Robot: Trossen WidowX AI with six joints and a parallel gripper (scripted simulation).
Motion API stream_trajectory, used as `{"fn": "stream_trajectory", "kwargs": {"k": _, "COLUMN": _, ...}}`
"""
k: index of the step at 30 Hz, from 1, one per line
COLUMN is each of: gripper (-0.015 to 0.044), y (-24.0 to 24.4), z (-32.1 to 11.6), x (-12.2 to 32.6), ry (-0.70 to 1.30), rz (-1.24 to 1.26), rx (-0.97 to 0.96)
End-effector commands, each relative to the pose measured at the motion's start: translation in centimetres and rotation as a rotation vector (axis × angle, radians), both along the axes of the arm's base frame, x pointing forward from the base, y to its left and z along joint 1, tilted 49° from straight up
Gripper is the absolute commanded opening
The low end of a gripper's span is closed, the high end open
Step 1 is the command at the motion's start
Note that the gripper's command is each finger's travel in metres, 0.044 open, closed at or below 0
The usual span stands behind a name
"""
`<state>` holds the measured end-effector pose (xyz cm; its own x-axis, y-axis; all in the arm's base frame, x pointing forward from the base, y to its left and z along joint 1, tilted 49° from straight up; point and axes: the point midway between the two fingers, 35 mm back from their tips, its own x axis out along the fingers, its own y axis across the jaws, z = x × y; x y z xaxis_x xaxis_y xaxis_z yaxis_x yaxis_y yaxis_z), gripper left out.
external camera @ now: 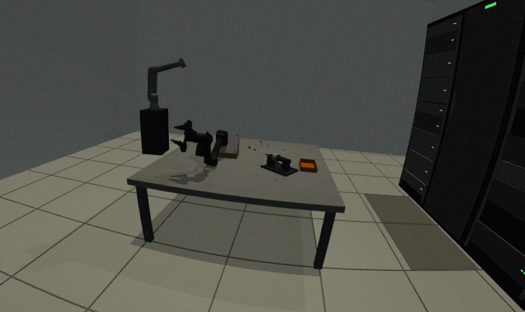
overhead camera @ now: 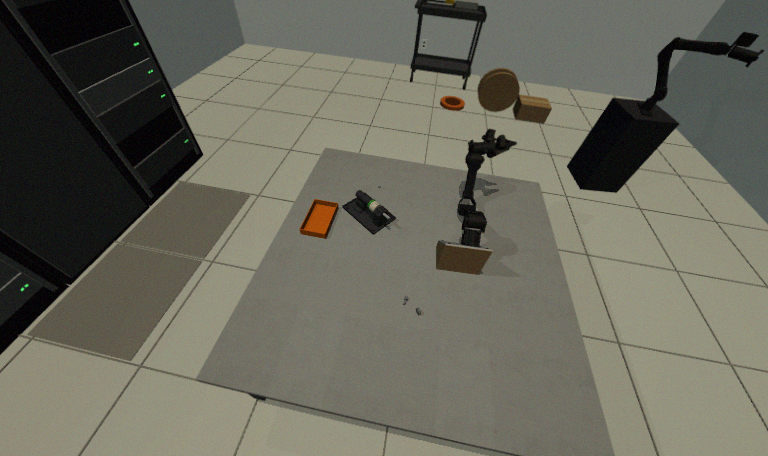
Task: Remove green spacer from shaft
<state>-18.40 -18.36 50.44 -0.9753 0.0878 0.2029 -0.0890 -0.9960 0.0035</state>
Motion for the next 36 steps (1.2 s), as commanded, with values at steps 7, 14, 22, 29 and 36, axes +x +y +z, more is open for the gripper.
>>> {"fn": "stream_trajectory", "kwargs": {"k": 7, "gripper": 0.044, "y": 6.5, "z": 4.9, "x": 0.5, "ry": 0.174, "rz": -0.06, "rx": -0.134}}
{"fn": "stream_trajectory", "kwargs": {"k": 14, "gripper": 0.044, "y": 15.4, "z": 8.7, "x": 3.4, "ry": 0.409, "rz": -0.159, "rx": -0.32}}
{"fn": "stream_trajectory", "kwargs": {"k": 22, "gripper": 0.044, "y": 23.6, "z": 10.5, "x": 8.1, "ry": 0.647, "rz": -0.316, "rx": -0.432}}
{"fn": "stream_trajectory", "kwargs": {"k": 29, "gripper": 0.044, "y": 31.4, "z": 10.5, "x": 14.9, "ry": 0.886, "rz": -0.526, "rx": -0.52}}
{"fn": "stream_trajectory", "kwargs": {"k": 36, "gripper": 0.044, "y": 38.0, "z": 8.4, "x": 24.1, "ry": 1.117, "rz": -0.821, "rx": -0.584}}
